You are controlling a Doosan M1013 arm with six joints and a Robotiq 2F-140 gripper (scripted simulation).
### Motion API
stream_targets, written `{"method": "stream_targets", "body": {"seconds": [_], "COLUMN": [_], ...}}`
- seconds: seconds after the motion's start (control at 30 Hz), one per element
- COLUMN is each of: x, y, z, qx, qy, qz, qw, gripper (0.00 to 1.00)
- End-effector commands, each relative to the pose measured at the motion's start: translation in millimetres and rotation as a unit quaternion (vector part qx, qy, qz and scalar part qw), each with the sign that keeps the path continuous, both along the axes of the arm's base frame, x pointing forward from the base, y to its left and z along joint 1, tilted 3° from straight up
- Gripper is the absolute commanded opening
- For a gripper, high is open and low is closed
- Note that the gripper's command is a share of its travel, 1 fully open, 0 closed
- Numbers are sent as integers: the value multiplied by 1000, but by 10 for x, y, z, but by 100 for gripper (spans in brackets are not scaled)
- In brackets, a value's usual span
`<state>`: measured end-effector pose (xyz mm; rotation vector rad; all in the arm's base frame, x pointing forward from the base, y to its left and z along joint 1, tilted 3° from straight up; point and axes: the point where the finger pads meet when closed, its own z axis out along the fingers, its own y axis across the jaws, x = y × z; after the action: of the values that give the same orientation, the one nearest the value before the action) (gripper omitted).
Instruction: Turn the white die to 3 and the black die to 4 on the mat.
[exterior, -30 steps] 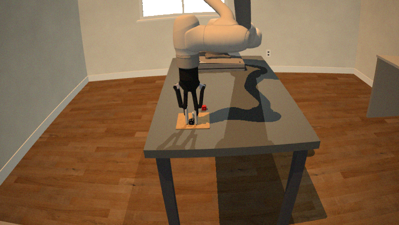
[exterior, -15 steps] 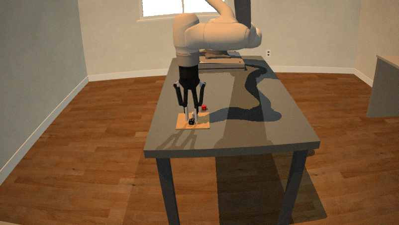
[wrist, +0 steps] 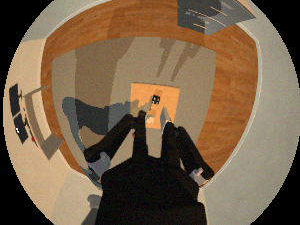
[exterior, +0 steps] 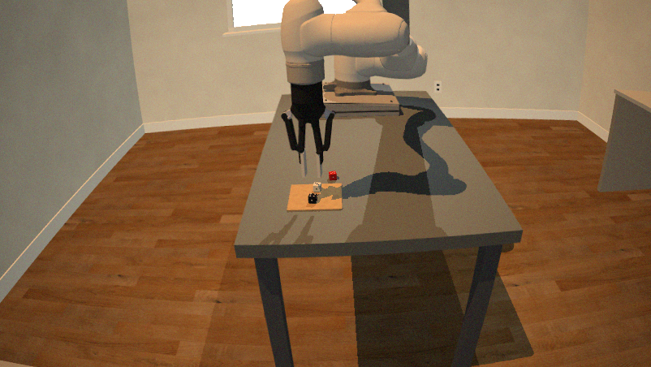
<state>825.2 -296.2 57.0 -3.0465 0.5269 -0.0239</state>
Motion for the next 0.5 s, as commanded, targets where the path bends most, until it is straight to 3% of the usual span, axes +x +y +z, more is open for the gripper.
{"method": "stream_targets", "body": {"seconds": [0.0, 0.23, 0.27, 0.47], "x": [3, 2, 2, 2], "y": [-49, -51, -51, -51], "z": [155, 189, 189, 189], "qx": [-3, -3, -3, -3], "qy": [-1, -1, -1, -1], "qz": [2, 2, 2, 2], "qw": [1000, 1000, 1000, 1000], "gripper": [29, 29, 100, 100]}}
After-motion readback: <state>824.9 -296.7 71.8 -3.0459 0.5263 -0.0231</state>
